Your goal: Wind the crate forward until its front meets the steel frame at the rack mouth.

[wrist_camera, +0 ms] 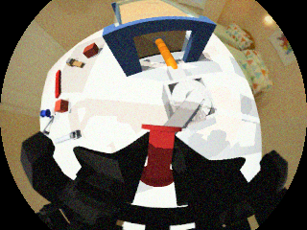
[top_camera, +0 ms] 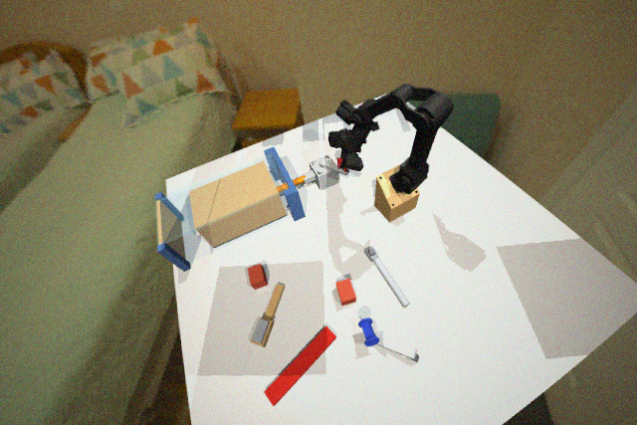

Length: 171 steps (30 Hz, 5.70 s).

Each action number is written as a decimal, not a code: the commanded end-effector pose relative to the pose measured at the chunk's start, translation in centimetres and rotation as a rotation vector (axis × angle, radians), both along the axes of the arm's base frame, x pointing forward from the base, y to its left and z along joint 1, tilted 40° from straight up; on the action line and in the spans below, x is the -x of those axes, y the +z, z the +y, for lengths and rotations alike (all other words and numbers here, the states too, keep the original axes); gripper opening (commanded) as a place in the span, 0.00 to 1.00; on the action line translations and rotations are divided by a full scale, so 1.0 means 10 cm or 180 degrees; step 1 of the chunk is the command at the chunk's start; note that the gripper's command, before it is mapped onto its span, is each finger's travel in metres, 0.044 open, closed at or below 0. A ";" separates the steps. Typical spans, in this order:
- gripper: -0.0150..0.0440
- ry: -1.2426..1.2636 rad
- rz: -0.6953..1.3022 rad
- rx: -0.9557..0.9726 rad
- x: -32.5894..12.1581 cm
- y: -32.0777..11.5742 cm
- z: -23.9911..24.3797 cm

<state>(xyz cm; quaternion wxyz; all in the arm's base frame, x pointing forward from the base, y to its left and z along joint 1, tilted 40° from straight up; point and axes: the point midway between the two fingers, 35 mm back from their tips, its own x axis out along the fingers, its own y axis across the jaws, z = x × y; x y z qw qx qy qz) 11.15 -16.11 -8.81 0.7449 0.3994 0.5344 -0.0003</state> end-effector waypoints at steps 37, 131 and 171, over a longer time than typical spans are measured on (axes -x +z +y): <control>0.25 0.0010 0.0115 0.0039 0.37 -0.25 -0.27; 0.25 0.0009 0.0114 0.0069 0.32 -0.92 -1.13; 0.25 0.0009 0.0103 0.0076 0.01 -1.08 -1.36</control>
